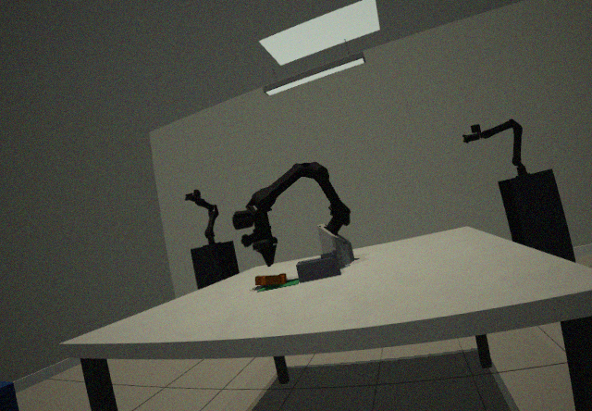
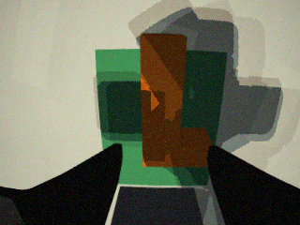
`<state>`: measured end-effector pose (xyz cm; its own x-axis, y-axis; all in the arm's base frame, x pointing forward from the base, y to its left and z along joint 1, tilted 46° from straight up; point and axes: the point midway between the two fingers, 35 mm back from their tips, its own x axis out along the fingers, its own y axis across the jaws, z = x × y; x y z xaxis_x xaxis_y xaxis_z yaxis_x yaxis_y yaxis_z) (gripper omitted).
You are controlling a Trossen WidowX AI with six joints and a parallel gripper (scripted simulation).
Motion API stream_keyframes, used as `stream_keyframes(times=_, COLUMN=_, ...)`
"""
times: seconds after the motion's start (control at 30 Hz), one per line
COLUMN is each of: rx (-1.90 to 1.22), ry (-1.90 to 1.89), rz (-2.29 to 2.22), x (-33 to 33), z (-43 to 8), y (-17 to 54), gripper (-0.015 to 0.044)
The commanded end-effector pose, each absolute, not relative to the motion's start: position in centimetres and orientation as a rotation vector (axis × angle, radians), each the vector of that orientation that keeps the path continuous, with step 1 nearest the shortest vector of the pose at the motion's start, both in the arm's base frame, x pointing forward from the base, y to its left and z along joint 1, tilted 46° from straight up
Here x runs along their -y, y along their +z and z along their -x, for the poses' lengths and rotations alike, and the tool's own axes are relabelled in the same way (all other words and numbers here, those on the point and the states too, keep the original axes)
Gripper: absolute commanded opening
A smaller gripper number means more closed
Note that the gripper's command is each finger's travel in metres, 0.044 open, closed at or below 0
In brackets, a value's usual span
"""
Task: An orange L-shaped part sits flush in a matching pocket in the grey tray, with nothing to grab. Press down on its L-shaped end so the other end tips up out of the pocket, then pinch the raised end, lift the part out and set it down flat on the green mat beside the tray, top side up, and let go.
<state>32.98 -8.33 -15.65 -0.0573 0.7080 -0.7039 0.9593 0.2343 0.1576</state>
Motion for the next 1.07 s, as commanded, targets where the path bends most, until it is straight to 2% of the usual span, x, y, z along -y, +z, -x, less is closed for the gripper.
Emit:
stream_keyframes(times=0.0, rx=-1.813, ry=-0.468, rz=-1.528, x=10.2, z=-33.4, y=-14.2, gripper=0.0341)
stream_keyframes(times=0.07, rx=-1.813, ry=-0.470, rz=-1.531, x=12.0, z=-33.6, y=-12.5, gripper=0.0394)
stream_keyframes(times=0.1, rx=-1.813, ry=-0.471, rz=-1.532, x=12.9, z=-33.6, y=-11.5, gripper=0.0400)
stream_keyframes(times=0.2, rx=-1.814, ry=-0.472, rz=-1.535, x=14.4, z=-33.5, y=-9.9, gripper=0.0400)
stream_keyframes(times=1.03, rx=-1.804, ry=-0.479, rz=-1.555, x=14.3, z=-33.4, y=-10.3, gripper=0.0400)
